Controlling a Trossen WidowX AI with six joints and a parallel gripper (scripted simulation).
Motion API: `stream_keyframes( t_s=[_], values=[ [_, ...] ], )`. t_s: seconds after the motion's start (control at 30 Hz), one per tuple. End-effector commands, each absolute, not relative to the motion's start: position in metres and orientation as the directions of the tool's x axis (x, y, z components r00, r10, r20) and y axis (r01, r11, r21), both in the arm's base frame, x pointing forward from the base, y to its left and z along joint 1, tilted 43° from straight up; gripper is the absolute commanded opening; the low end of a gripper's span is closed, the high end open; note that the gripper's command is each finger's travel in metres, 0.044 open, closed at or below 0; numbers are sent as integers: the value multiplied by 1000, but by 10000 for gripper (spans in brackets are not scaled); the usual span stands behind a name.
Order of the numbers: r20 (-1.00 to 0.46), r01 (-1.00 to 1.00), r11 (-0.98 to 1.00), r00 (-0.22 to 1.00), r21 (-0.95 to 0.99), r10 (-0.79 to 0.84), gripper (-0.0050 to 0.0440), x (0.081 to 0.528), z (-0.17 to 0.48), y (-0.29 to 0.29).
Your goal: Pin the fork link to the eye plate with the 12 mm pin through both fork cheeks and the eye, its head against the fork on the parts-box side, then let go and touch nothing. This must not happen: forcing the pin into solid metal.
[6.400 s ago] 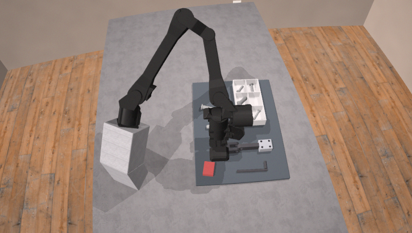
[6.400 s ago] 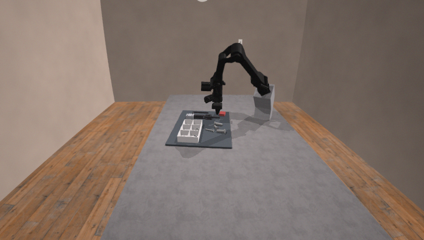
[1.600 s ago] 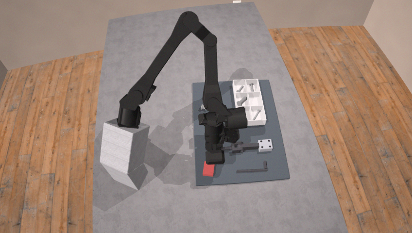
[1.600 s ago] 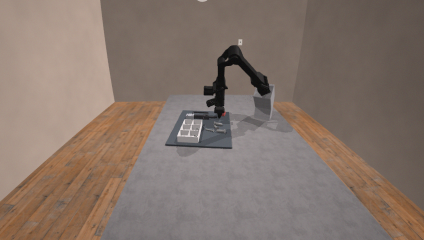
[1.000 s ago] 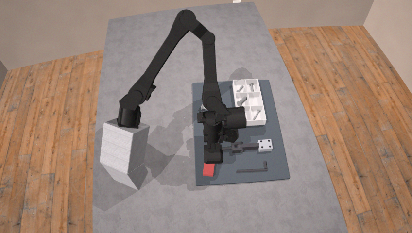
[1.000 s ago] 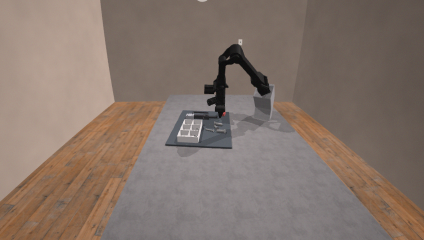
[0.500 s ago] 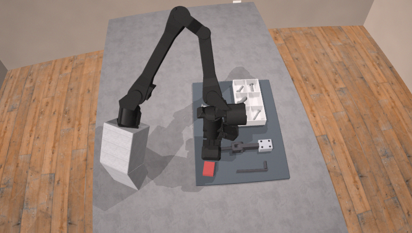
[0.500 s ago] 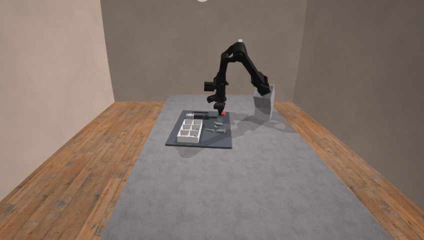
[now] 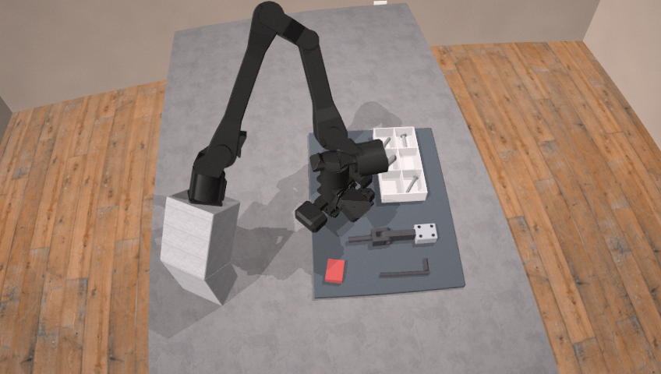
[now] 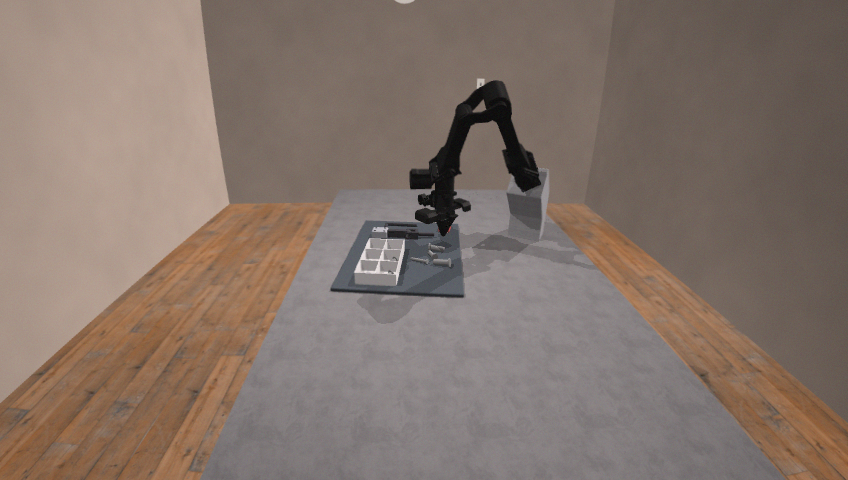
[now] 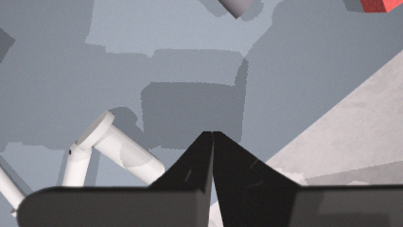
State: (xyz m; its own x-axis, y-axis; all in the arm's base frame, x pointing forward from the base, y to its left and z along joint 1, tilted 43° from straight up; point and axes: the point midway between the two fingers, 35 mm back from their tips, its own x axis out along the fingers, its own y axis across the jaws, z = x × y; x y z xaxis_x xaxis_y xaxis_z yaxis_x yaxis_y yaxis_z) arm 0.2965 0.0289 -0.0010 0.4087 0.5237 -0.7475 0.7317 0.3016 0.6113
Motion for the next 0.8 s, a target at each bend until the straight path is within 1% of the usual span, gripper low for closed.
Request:
stream_keyframes(
  t_s=[0.0,0.27,0.33,0.4,0.47,0.77],
  values=[
    [-745,810,160,415,564,522,0,294,7,39],
    [-740,906,-192,420,377,525,0,288,20,61],
    [-740,906,-192,420,377,525,0,288,20,61],
    [-738,902,-323,422,285,527,0,285,24,67],
    [-736,891,-392,423,231,529,0,283,27,72],
    [-736,889,-400,424,224,529,0,284,26,72]
  ],
)
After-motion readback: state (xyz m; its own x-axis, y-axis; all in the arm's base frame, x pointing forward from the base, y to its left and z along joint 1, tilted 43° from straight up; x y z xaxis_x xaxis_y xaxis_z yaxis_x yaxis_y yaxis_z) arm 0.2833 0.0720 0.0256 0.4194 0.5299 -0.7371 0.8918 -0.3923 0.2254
